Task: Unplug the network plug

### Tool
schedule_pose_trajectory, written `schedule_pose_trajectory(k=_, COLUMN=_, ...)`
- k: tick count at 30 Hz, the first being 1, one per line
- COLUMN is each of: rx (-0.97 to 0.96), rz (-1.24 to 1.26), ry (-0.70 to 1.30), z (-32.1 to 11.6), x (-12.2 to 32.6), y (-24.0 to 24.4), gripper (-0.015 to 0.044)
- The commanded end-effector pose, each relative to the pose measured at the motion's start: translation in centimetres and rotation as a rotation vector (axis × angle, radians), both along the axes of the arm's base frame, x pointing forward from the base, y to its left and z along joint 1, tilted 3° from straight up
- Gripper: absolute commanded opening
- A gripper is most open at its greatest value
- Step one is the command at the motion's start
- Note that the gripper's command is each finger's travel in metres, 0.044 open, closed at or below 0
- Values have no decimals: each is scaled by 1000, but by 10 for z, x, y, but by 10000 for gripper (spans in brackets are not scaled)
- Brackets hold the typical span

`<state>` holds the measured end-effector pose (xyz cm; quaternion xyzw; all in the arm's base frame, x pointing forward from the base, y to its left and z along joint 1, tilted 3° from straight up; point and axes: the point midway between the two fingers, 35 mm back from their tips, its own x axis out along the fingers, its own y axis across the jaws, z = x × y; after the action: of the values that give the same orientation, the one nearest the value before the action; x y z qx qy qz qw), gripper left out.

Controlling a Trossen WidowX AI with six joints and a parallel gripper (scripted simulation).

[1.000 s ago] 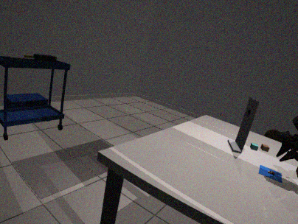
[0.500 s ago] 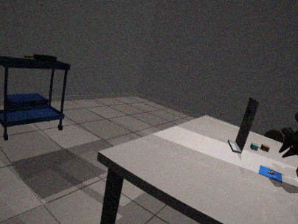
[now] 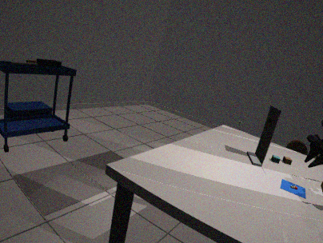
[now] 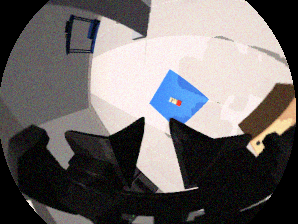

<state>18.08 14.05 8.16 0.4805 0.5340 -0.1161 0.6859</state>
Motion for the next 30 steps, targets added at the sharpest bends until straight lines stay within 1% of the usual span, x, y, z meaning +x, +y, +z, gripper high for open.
schedule_pose_trajectory(k=1, rx=7, rz=3, ry=-8, z=14, x=4, y=3, gripper=156)
schedule_pose_trajectory(k=30, rx=14, rz=7, ry=-15, z=102, x=4, y=0, gripper=156)
